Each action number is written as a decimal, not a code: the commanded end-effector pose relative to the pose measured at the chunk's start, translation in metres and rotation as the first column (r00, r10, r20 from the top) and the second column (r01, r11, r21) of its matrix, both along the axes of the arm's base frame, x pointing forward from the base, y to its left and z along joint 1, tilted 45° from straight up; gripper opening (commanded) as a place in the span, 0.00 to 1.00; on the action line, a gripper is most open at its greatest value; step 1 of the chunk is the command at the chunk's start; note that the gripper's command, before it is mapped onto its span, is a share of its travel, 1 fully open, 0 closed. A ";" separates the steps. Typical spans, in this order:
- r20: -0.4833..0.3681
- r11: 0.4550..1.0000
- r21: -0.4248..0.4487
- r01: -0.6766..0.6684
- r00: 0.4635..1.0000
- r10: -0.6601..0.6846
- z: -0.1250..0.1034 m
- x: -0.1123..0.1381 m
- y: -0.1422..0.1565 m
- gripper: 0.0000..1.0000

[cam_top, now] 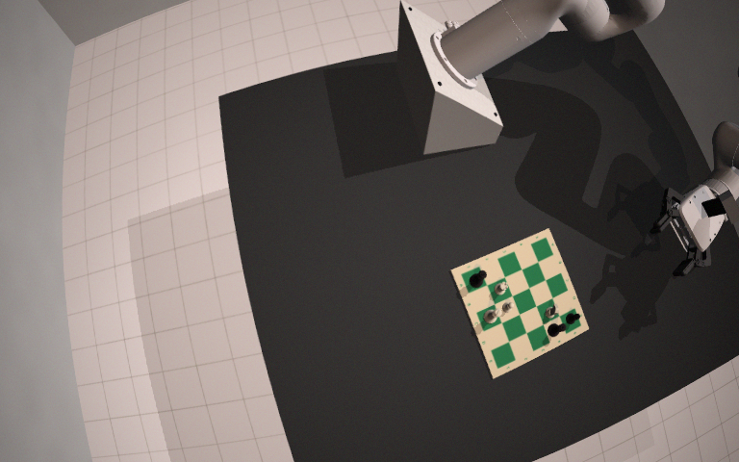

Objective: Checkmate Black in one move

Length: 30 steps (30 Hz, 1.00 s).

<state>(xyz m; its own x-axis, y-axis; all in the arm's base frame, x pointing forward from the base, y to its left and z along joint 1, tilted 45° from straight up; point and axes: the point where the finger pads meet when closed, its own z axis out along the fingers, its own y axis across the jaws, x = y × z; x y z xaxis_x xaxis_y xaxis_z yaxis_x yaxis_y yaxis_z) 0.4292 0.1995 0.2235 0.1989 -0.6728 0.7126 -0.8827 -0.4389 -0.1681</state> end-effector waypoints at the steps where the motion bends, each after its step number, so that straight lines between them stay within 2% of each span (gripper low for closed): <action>1: -0.014 0.999 0.018 0.027 1.000 -0.027 -0.005 0.000 -0.005 1.00; 5: -0.109 0.978 0.116 0.174 0.981 -0.161 -0.037 -0.009 -0.021 1.00; 8: -0.208 0.918 0.205 0.341 0.931 -0.299 -0.073 -0.022 -0.038 1.00; 9: -0.238 0.895 0.225 0.384 0.913 -0.332 -0.073 -0.022 -0.038 1.00; 12: -0.324 0.801 0.280 0.529 0.837 -0.440 -0.098 -0.031 -0.046 1.00; 14: -0.324 0.801 0.280 0.529 0.837 -0.440 -0.098 -0.031 -0.046 1.00; 15: -0.409 0.687 0.319 0.653 0.749 -0.521 -0.108 -0.035 -0.049 1.00; 16: -0.425 0.666 0.325 0.672 0.733 -0.531 -0.108 -0.035 -0.049 1.00; 17: -0.442 0.627 0.328 0.707 0.701 -0.559 -0.117 -0.037 -0.051 1.00; 19: -0.488 0.556 0.342 0.758 0.649 -0.584 -0.117 -0.037 -0.051 1.00; 24: -0.611 0.273 0.340 0.900 0.433 -0.663 -0.136 -0.033 -0.056 1.00; 29: -0.715 -0.022 0.300 0.954 0.210 -0.667 -0.142 -0.021 -0.063 1.00; 30: -0.715 -0.022 0.300 0.954 0.210 -0.667 -0.142 -0.021 -0.063 1.00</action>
<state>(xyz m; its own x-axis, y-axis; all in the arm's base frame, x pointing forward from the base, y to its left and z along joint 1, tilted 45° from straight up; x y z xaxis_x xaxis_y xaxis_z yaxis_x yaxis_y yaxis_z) 0.4013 0.1426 0.0878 -0.6586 -0.7388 0.1427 -0.6727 0.6631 0.3283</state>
